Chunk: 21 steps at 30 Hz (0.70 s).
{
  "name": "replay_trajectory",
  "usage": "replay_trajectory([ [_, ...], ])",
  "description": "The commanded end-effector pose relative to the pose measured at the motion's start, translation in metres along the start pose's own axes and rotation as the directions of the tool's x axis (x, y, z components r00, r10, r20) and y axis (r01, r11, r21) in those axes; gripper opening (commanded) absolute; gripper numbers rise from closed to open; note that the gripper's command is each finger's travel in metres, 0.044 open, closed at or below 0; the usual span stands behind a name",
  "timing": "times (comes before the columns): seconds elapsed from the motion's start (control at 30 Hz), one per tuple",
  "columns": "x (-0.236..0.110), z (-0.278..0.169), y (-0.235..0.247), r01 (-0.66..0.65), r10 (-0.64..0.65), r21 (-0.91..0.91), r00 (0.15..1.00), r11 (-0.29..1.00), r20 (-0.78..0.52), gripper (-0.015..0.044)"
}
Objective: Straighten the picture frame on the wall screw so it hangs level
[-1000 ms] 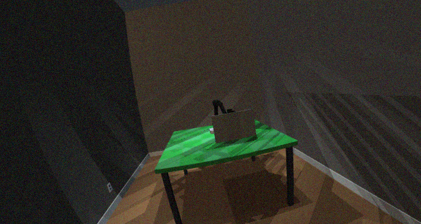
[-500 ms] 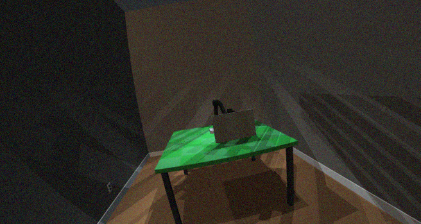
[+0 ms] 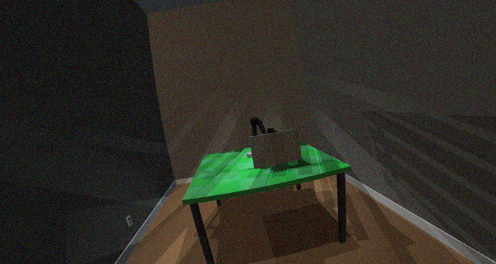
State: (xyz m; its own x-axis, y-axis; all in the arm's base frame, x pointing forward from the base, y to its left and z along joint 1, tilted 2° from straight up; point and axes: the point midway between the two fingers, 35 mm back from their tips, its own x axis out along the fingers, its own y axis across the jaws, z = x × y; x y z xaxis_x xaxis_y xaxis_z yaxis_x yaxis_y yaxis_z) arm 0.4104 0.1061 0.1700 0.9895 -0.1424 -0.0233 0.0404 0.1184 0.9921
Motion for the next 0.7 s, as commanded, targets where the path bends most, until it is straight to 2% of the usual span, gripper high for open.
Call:
replay_trajectory([
  [0.0, 0.0004, -0.0002, 0.0037, -0.009, 0.009, 0.003, 1.0, 1.0, 0.001, 0.0],
  [0.67, 0.0004, -0.0002, 0.0059, -0.009, 0.009, 0.003, 1.0, 1.0, 0.001, 0.0],
])
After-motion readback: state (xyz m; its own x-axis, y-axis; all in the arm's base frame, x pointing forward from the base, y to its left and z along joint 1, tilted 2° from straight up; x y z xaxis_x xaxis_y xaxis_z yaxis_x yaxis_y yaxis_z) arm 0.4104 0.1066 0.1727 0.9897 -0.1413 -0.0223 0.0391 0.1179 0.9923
